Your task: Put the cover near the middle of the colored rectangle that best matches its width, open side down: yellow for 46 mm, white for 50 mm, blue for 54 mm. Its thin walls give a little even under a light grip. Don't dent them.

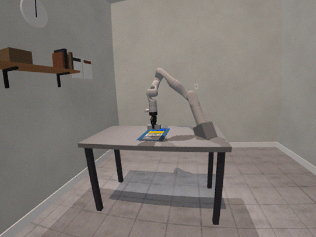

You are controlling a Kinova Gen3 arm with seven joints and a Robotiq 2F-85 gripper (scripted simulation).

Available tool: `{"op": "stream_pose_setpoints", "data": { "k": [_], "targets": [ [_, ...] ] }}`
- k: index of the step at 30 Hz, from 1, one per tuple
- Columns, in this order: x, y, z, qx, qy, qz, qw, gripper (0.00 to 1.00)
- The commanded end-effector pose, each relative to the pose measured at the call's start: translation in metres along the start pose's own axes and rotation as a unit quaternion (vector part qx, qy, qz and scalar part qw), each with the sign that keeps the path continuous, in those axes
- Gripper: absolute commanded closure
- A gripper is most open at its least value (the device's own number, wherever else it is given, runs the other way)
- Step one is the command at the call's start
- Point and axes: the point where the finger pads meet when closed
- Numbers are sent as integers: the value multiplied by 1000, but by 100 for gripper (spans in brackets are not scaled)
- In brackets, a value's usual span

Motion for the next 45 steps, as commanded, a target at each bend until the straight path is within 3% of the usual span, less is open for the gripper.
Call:
{"op": "stream_pose_setpoints", "data": {
  "k": [1, 11, 26, 45],
  "targets": [
    [4, 17, -1, -1, 1, 0, 1000, 100],
    [16, 66, -4, -1, 1, 0, 1000, 100],
    [28, 114, -8, -1, 1, 0, 1000, 100],
    [37, 149, -10, -1, 1, 0, 1000, 100]
  ]
}}
Point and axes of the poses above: the point where the finger pads meet when closed, its own z axis back along the fingers, its own y axis across the jaws, x = y × z, and after that the axes turned 14 degrees about z, right-handed
